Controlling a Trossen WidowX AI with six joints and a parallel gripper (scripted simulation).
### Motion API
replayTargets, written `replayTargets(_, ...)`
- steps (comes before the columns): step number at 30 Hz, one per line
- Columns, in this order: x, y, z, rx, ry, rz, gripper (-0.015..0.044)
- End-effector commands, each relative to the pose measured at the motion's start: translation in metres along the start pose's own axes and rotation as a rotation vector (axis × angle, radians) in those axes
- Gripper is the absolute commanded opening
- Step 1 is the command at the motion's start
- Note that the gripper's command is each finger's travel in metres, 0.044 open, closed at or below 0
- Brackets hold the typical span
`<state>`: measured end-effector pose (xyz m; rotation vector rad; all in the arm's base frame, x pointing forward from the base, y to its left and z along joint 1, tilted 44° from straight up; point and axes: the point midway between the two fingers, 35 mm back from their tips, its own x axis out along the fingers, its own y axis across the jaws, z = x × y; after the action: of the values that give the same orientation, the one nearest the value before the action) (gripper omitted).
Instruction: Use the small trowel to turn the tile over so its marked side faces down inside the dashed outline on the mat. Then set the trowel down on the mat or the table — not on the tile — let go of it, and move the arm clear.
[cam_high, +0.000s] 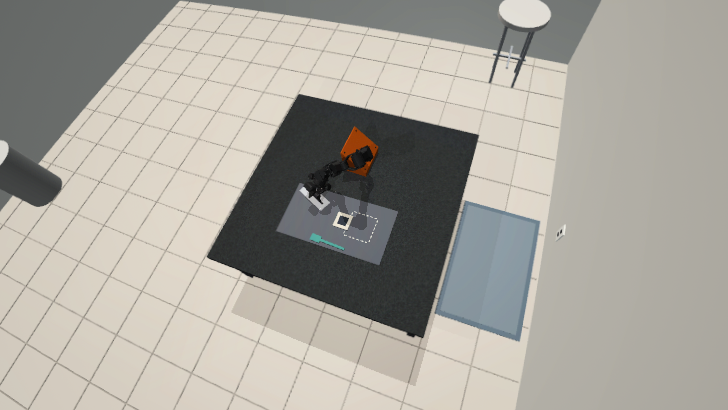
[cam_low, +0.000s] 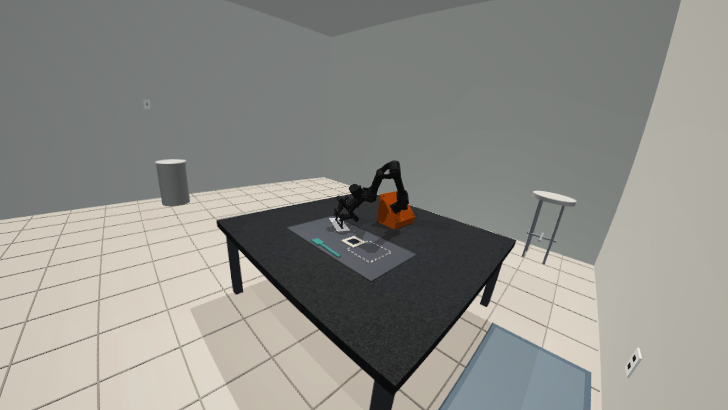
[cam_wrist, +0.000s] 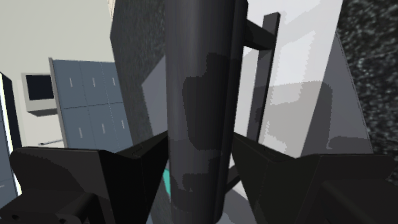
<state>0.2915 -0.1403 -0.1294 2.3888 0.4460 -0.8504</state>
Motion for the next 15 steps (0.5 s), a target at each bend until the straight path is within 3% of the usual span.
replayTargets(1,0.0015,0.0013,0.0003,0.002,-0.002,0.005,0.0142)
replayTargets(15,0.0015,0.0013,0.0003,0.002,-0.002,0.005,0.0049)
